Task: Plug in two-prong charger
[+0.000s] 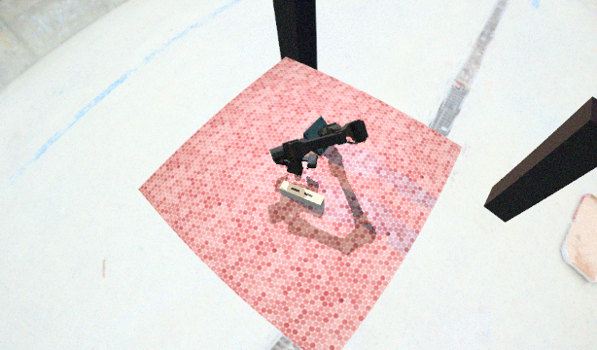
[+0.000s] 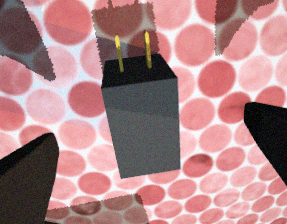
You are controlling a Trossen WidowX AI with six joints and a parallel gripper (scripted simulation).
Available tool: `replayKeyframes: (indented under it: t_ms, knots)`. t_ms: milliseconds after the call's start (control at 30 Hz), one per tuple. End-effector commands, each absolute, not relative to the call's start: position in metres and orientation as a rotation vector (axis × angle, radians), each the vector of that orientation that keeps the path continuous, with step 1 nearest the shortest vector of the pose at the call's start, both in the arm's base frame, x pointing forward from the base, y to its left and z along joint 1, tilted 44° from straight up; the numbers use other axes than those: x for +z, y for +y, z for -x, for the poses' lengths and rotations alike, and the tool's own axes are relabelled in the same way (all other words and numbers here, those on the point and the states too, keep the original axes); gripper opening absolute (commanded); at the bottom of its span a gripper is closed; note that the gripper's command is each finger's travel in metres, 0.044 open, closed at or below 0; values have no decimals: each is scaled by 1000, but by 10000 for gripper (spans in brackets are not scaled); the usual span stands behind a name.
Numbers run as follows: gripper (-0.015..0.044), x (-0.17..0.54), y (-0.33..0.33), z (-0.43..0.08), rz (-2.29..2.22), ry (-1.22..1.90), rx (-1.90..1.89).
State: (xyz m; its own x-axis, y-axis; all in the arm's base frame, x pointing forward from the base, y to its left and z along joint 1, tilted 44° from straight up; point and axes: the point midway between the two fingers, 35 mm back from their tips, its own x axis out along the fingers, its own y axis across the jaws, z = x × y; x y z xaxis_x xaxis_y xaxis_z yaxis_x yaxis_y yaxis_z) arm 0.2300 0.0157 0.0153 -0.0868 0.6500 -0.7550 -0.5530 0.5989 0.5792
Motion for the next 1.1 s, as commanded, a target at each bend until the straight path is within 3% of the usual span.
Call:
replayKeyframes:
  t_ms: [0,567,933,1067]
  knots:
    - [440,9,22,-227,-107,1326,1007]
    - [440,-4,36,-225,-109,1325,1009]
    - [151,-2,34,-228,-96,1321,1007]
    - [125,-2,34,-228,-96,1321,1007]
